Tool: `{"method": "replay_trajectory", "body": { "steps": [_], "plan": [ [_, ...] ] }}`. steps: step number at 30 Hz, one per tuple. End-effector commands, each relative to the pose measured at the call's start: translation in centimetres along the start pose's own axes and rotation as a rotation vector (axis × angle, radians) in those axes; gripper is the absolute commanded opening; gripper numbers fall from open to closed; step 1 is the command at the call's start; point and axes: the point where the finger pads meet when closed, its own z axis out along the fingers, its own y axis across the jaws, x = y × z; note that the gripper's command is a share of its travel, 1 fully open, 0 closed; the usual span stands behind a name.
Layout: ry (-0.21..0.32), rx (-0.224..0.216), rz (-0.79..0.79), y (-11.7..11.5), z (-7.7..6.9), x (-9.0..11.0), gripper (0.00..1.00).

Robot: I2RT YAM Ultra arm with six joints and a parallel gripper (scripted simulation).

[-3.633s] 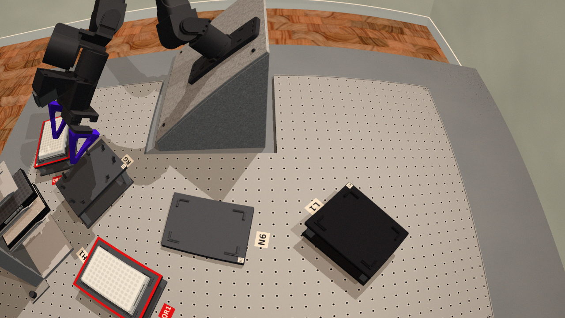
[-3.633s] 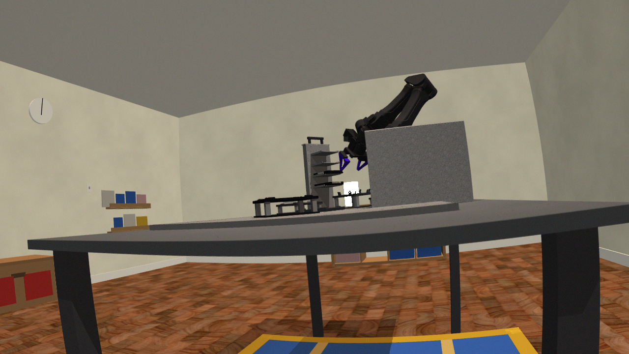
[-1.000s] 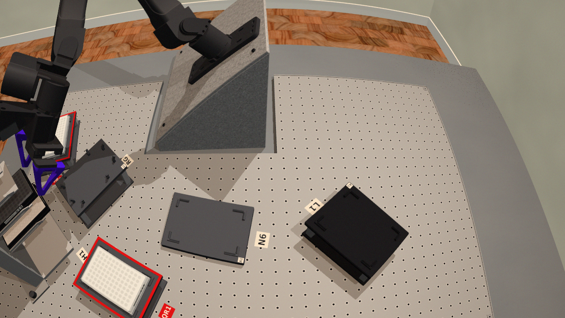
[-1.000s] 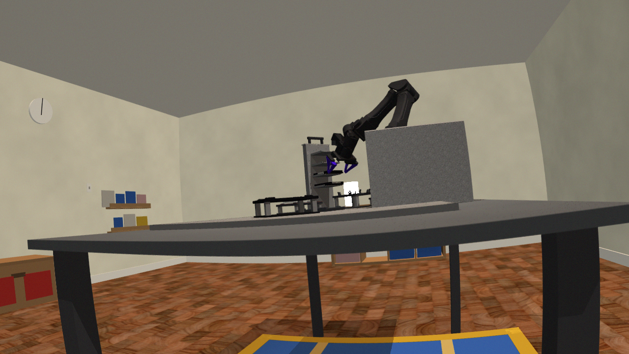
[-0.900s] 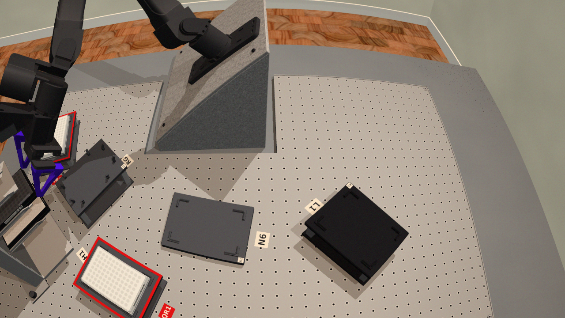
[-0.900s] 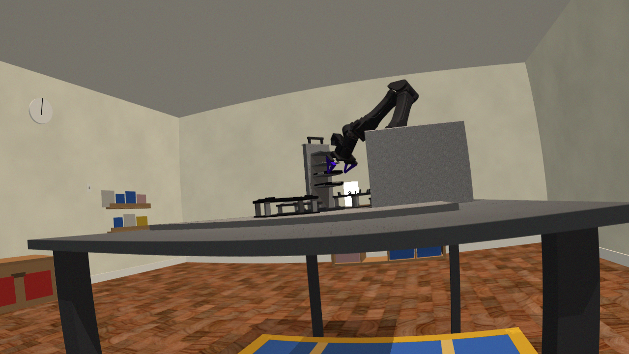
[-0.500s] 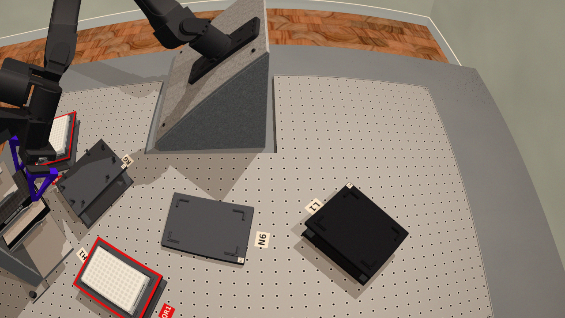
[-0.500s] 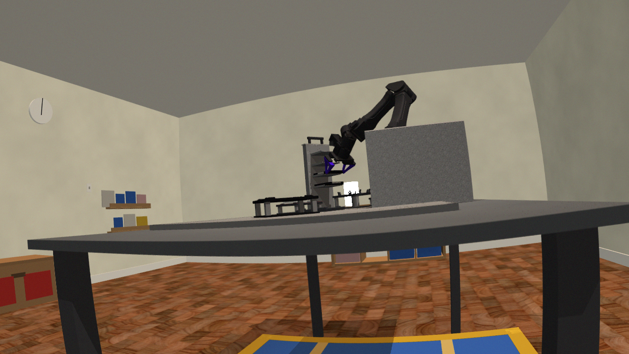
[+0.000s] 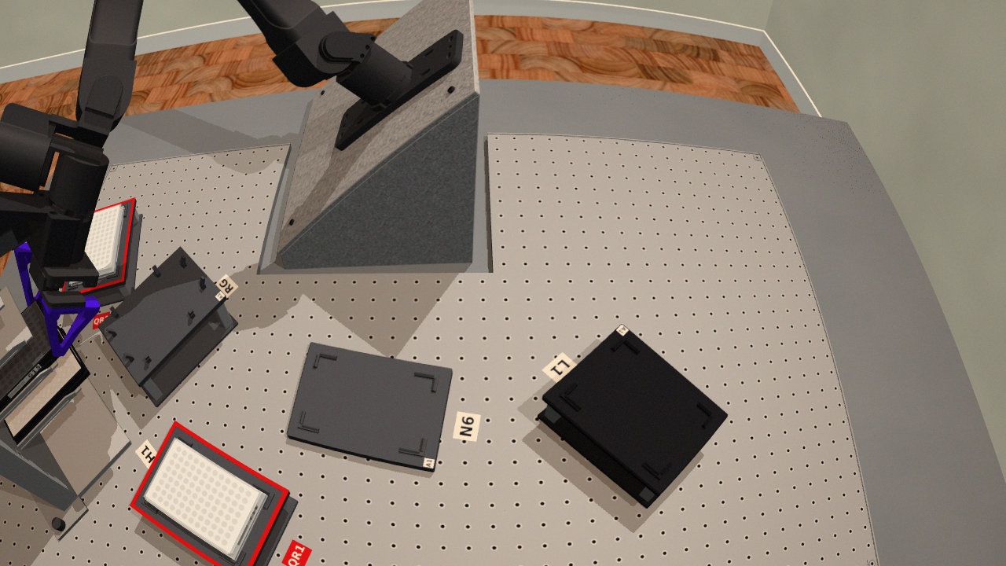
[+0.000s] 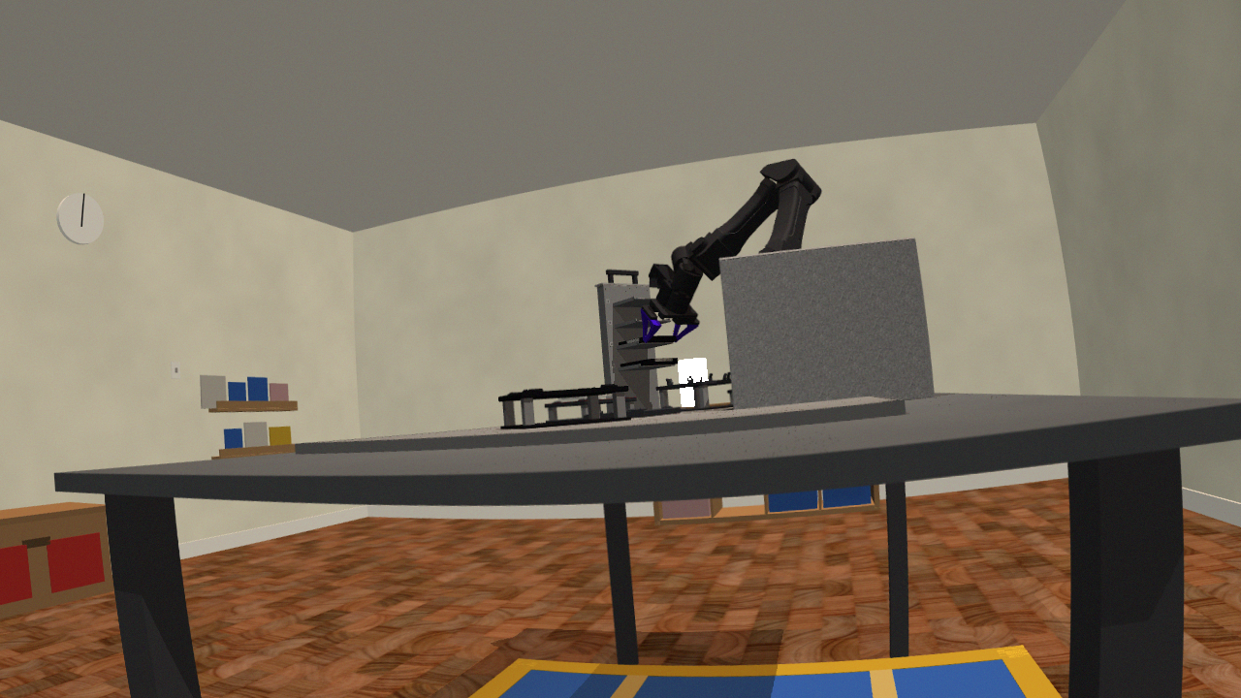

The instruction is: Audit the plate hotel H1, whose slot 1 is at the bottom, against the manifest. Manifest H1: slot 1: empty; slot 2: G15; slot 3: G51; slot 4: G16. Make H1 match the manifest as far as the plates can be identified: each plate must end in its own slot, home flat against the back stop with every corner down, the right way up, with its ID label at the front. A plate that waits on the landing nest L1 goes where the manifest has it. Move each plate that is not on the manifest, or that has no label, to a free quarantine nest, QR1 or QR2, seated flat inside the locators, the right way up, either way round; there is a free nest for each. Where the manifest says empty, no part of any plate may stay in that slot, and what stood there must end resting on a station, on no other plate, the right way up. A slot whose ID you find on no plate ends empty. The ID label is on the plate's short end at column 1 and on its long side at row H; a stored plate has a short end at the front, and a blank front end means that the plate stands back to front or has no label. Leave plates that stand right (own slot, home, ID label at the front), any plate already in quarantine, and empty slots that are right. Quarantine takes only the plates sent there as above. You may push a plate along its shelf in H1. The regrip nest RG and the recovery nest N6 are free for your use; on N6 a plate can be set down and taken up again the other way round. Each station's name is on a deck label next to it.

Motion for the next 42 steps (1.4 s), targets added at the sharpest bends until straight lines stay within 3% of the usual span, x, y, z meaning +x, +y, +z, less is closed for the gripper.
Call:
{"method": "replay_trajectory", "body": {
  "steps": [1, 15, 42],
  "plan": [
    [-0.009, -0.004, 0.001, 0.0, -0.1, -0.4, 0.86],
    [-0.009, -0.004, 0.001, 0.0, -0.1, -0.4, 0.86],
    [-0.008, -0.003, 0.001, 0.0, -2.5, 2.0, 0.86]
  ]
}}
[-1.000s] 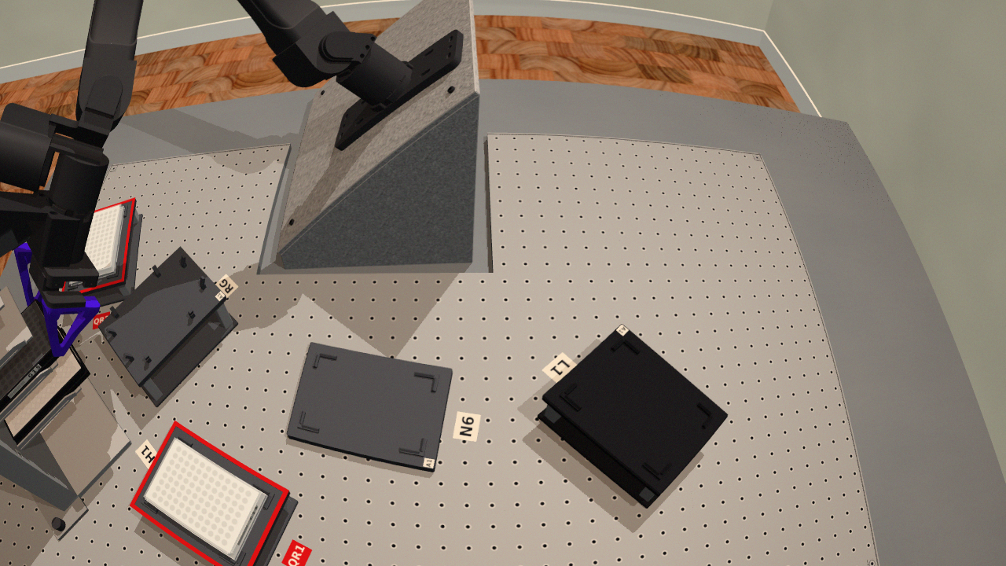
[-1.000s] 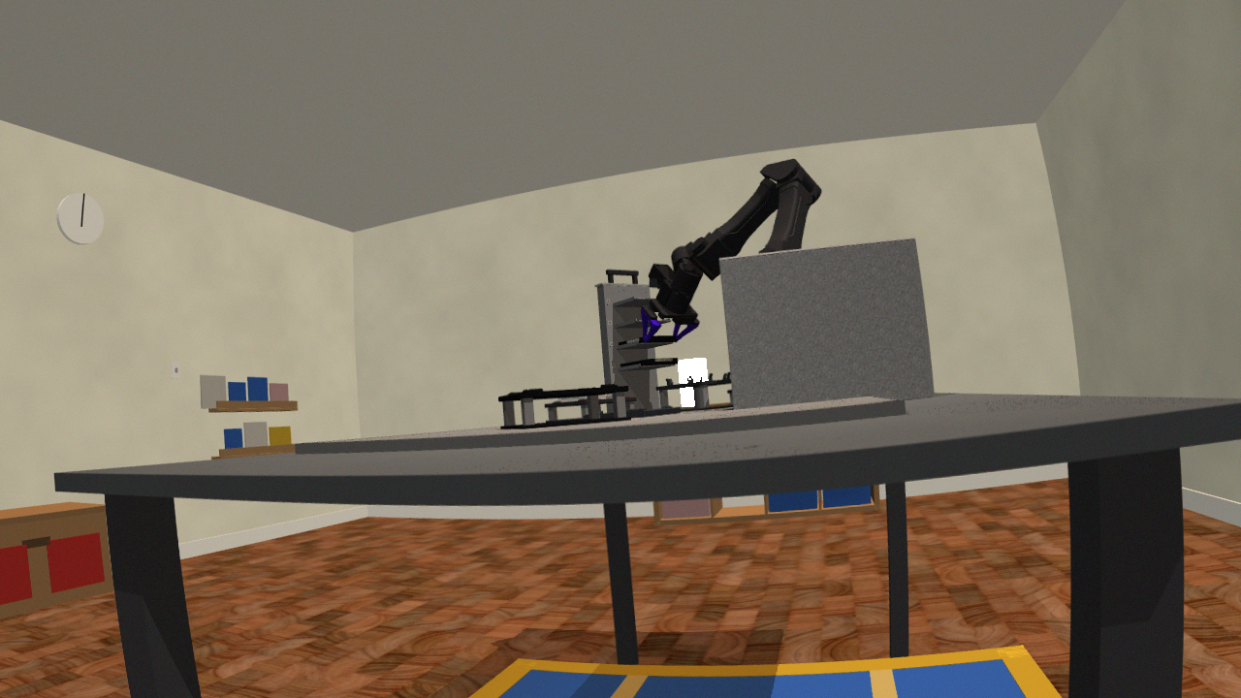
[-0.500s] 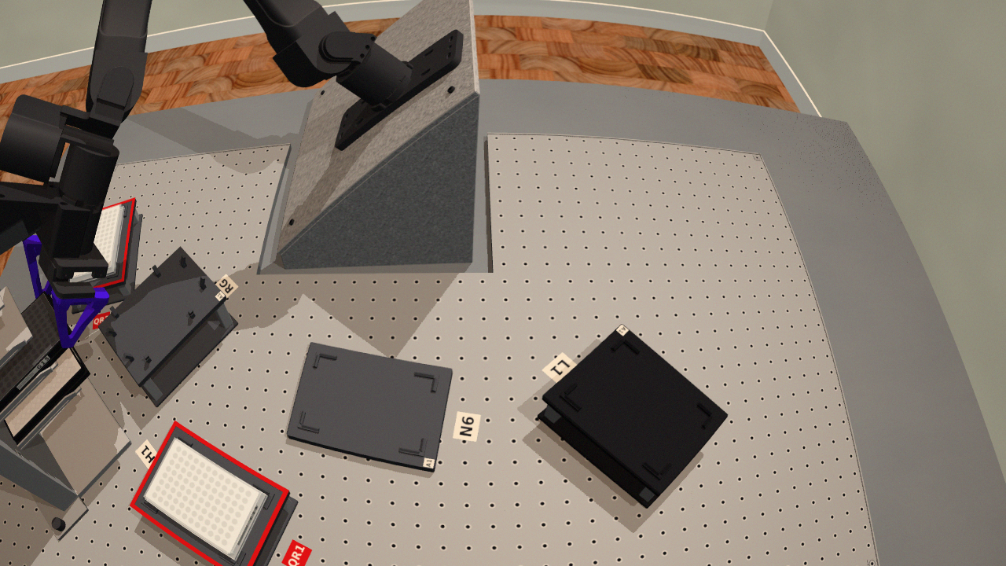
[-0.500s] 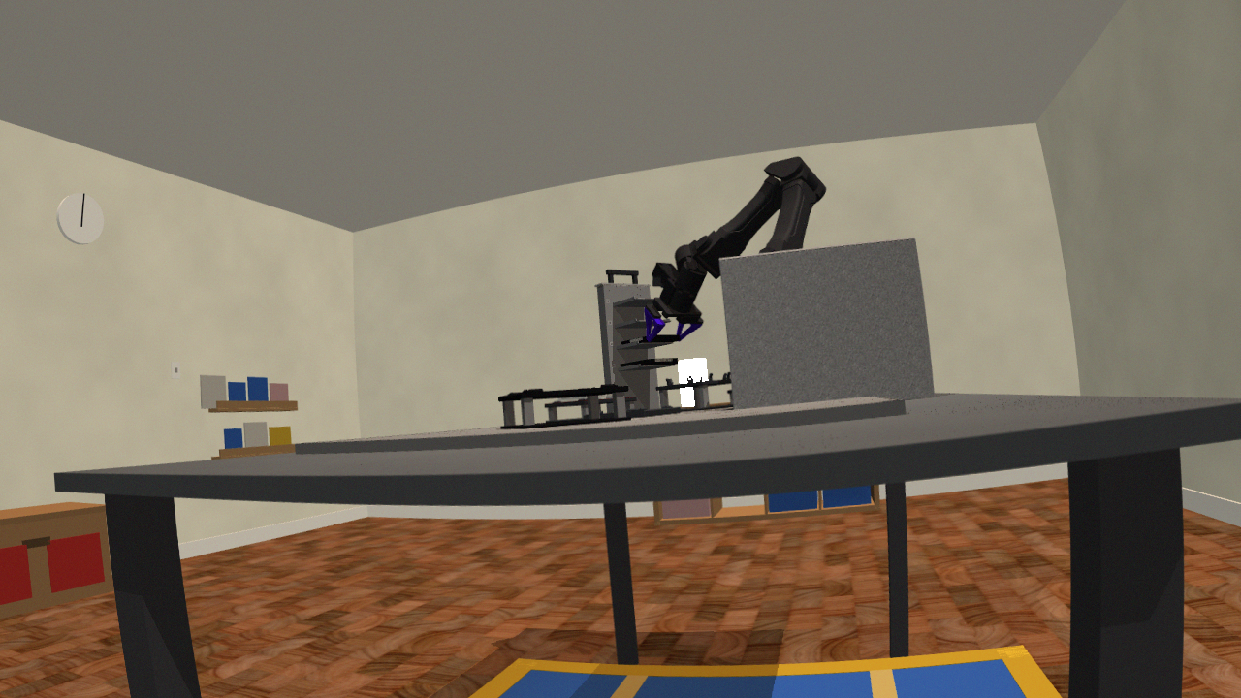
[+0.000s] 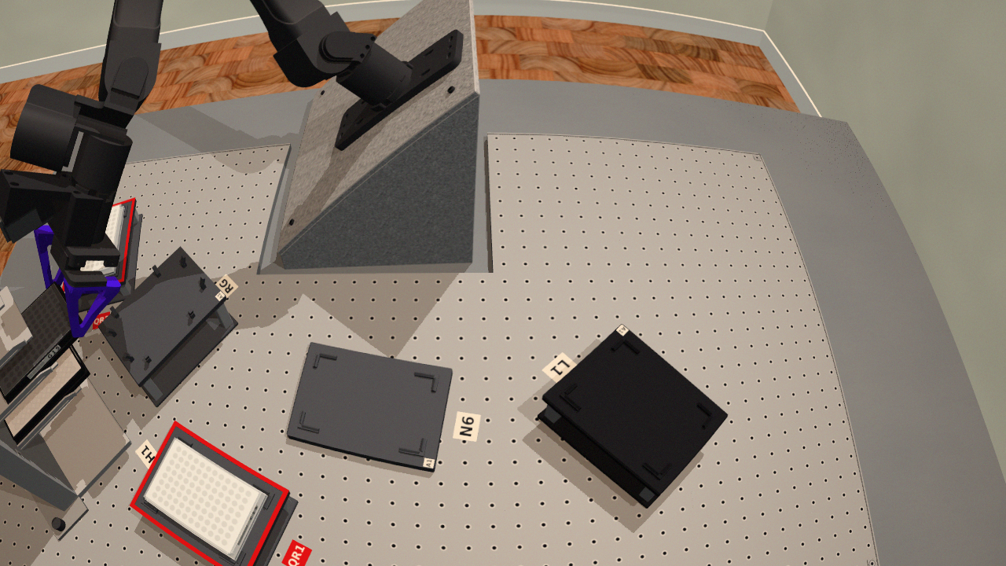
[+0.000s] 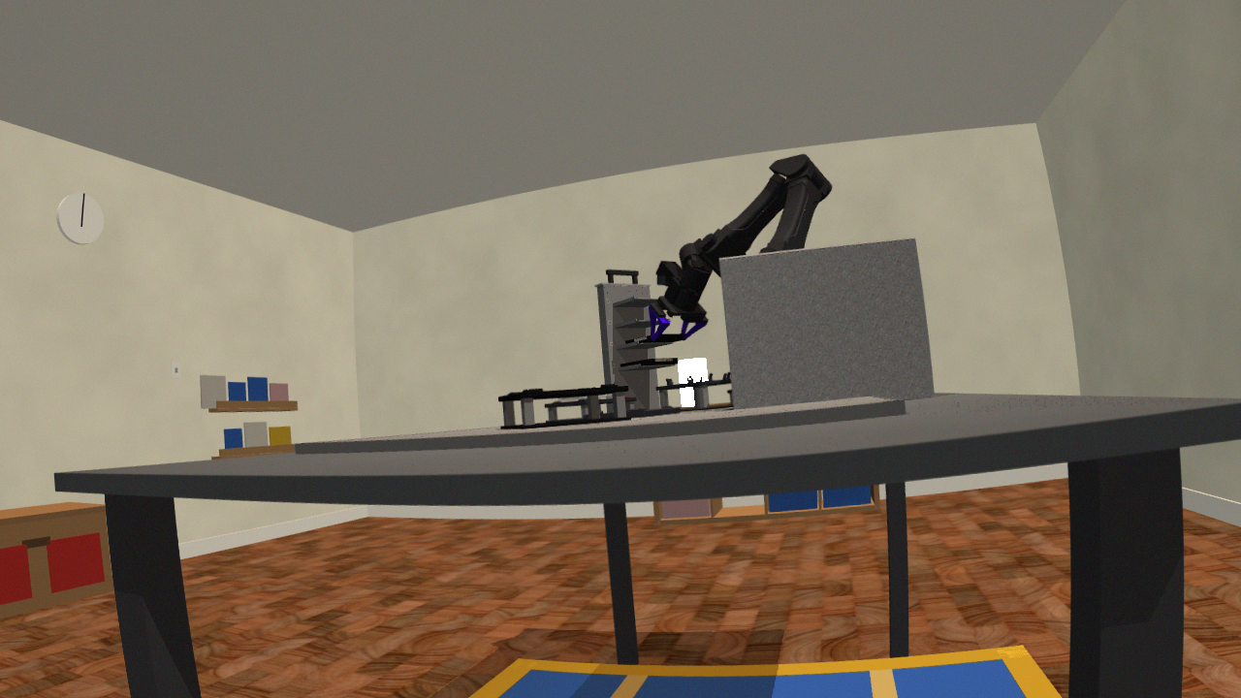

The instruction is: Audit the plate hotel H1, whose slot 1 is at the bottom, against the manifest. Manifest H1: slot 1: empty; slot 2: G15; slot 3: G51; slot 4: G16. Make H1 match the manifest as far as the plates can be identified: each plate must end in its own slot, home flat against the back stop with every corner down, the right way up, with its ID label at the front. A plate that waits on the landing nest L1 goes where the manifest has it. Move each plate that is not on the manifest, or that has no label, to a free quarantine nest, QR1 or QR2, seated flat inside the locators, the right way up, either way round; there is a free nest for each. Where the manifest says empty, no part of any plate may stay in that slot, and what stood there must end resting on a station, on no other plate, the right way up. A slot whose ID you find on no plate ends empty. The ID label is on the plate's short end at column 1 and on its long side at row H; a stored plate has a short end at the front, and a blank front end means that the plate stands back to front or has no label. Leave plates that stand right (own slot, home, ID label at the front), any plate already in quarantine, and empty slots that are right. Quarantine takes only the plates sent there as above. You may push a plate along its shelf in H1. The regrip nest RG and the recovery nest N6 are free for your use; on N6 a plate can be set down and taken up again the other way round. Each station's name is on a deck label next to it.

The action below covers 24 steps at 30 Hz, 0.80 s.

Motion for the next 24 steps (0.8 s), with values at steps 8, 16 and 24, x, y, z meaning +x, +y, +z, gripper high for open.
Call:
{"method": "replay_trajectory", "body": {
  "steps": [8, 16, 24],
  "plan": [
    [-0.01, -0.001, 0.004, 0.0, -0.8, 0.3, 0.86],
    [-0.01, -0.001, 0.004, 0.0, -1.6, 1.1, 0.86],
    [-0.01, -0.001, 0.004, 0.0, -2.2, 1.6, 0.86]
  ]
}}
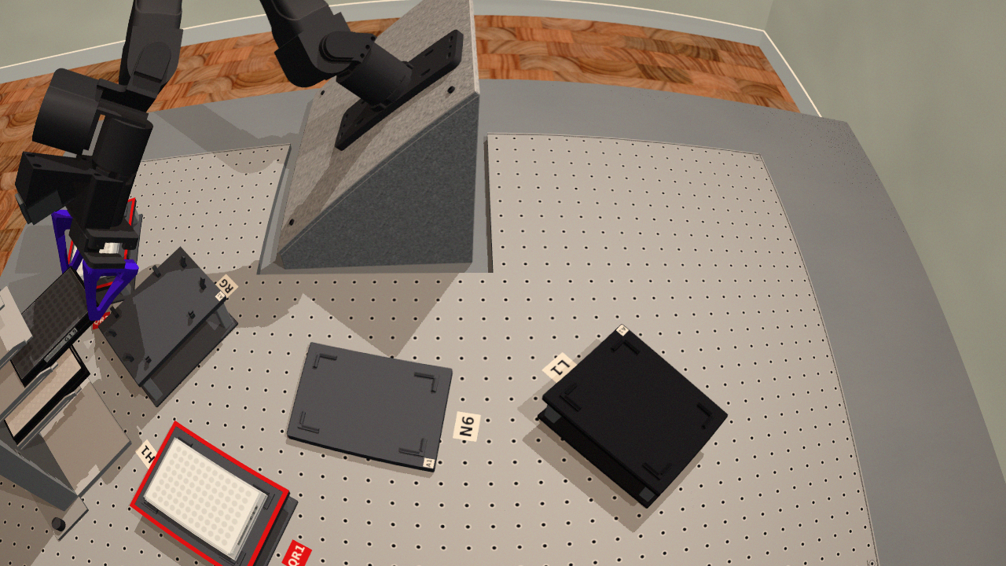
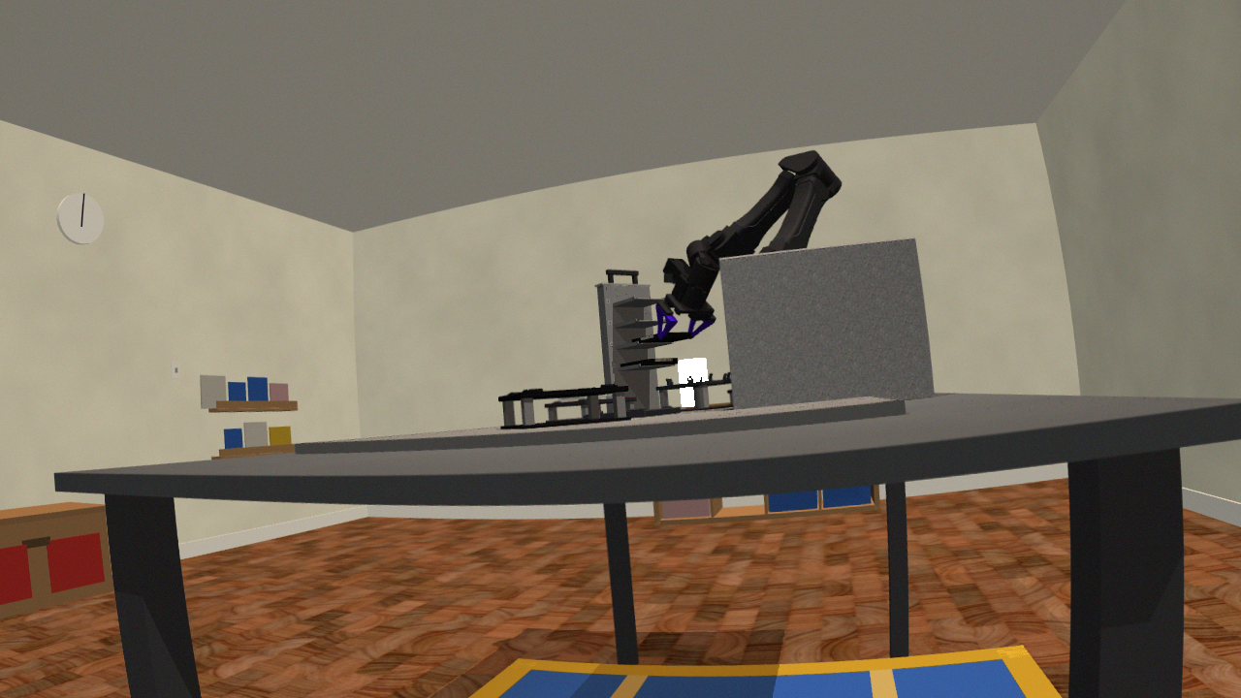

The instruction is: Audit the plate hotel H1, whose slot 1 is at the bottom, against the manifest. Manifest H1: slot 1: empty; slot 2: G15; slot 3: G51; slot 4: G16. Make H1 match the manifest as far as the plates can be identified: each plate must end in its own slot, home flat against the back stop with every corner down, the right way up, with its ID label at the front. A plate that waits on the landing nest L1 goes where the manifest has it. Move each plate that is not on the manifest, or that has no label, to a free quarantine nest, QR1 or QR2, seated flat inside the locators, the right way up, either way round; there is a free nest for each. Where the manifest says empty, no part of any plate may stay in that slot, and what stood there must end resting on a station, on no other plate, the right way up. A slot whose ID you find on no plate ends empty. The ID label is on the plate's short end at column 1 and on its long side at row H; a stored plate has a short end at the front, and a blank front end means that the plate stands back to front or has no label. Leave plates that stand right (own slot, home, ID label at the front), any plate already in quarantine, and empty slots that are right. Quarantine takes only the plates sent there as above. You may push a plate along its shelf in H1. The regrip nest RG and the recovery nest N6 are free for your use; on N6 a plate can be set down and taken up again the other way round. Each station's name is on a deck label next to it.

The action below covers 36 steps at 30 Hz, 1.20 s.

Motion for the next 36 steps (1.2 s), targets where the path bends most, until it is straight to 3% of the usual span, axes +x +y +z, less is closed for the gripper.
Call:
{"method": "replay_trajectory", "body": {
  "steps": [1, 36],
  "plan": [
    [-0.01, -0.001, 0.004, 0.0, -0.3, -0.2, 0.86],
    [-0.009, -0.001, 0.003, 0.0, -3.2, 2.7, 0.86]
  ]
}}
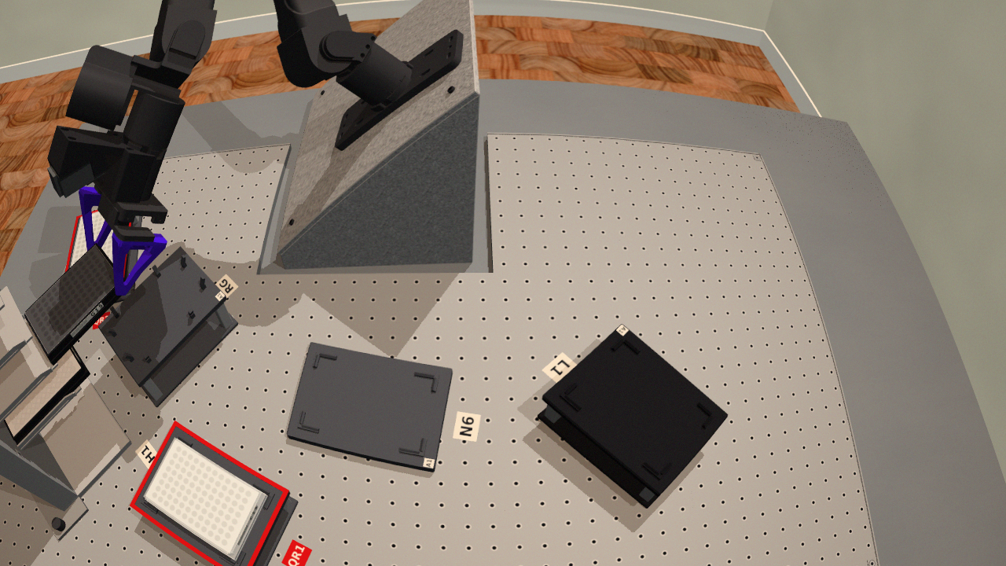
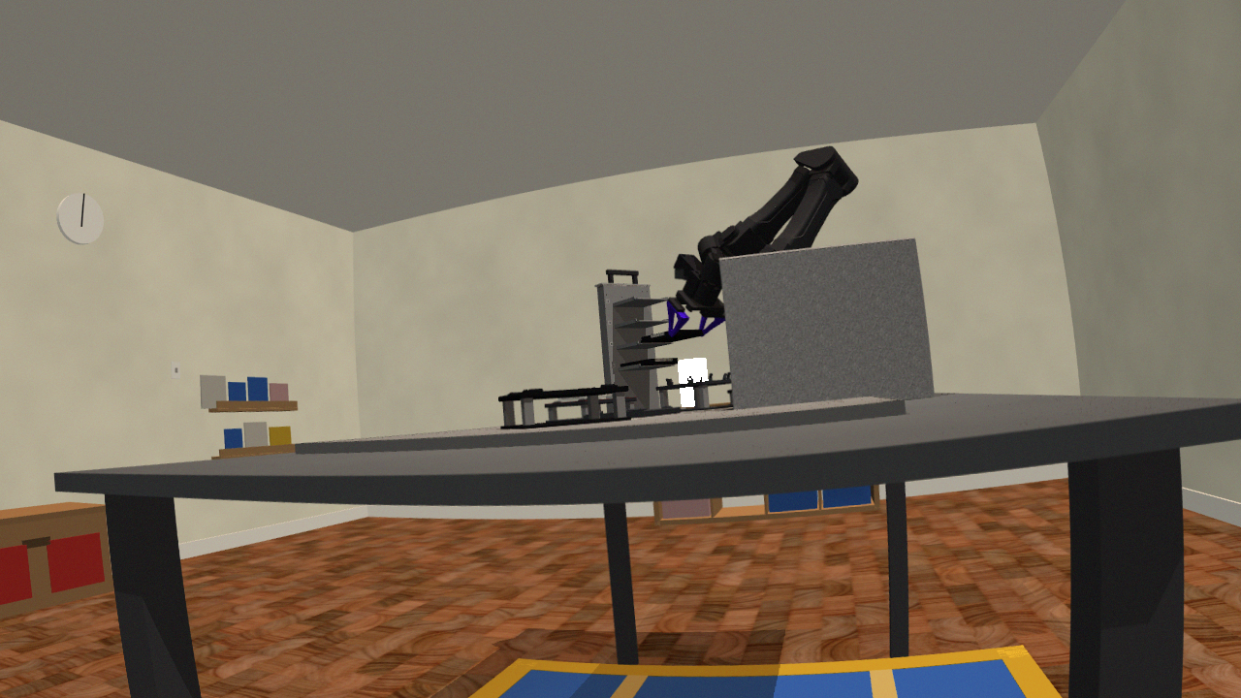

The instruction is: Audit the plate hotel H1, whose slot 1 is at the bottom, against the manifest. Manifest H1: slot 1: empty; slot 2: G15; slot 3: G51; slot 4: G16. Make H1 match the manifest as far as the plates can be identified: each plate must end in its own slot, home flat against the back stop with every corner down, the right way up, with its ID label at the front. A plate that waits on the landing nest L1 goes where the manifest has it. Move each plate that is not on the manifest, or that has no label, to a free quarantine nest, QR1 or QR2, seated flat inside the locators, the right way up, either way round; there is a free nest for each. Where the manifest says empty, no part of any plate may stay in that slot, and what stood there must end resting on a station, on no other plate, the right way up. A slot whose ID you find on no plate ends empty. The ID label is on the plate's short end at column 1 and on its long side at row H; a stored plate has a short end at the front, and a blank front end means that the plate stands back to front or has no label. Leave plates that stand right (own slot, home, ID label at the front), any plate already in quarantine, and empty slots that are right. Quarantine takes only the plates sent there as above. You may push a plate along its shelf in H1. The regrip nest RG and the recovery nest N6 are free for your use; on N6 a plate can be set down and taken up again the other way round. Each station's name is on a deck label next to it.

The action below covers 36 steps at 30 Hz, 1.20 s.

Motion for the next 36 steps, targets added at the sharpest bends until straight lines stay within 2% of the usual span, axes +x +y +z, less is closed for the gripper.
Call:
{"method": "replay_trajectory", "body": {
  "steps": [1, 36],
  "plan": [
    [-0.009, 0.001, 0.005, -0.1, -0.3, -0.1, 0.86],
    [-0.008, 0.001, 0.004, -0.1, -3.0, 3.0, 0.86]
  ]
}}
